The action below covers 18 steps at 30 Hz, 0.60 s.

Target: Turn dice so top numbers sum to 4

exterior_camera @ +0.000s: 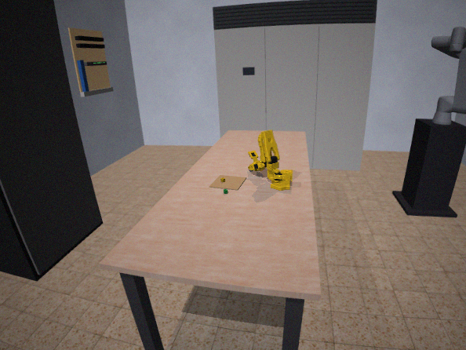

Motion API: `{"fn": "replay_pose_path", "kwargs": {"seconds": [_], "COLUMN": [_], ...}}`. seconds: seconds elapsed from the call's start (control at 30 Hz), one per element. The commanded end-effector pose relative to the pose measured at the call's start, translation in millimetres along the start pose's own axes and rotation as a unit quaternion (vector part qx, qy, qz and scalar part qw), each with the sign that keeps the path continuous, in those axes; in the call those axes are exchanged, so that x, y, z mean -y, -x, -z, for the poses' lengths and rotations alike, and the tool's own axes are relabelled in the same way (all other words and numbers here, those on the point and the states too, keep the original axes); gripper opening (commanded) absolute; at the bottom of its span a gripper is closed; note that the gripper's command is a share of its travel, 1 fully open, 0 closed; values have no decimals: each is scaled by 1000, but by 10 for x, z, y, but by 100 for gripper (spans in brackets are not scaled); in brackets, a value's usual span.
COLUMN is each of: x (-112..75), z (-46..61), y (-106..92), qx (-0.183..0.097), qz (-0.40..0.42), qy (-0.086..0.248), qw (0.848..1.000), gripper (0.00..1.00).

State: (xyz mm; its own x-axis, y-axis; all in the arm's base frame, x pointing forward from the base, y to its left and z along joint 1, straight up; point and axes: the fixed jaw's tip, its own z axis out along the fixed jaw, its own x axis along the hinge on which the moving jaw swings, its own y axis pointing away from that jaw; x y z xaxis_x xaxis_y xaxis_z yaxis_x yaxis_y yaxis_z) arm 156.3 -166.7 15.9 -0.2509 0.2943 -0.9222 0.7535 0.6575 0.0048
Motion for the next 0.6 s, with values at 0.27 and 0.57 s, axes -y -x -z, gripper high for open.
{"fn": "replay_pose_path", "kwargs": {"seconds": [0.27, 0.57], "x": [-5, -4], "z": [97, 222], "y": [84, 117], "qx": [22, 18], "qz": [-226, -381], "qy": [8, 14], "qw": [974, 924], "gripper": [27, 27]}}
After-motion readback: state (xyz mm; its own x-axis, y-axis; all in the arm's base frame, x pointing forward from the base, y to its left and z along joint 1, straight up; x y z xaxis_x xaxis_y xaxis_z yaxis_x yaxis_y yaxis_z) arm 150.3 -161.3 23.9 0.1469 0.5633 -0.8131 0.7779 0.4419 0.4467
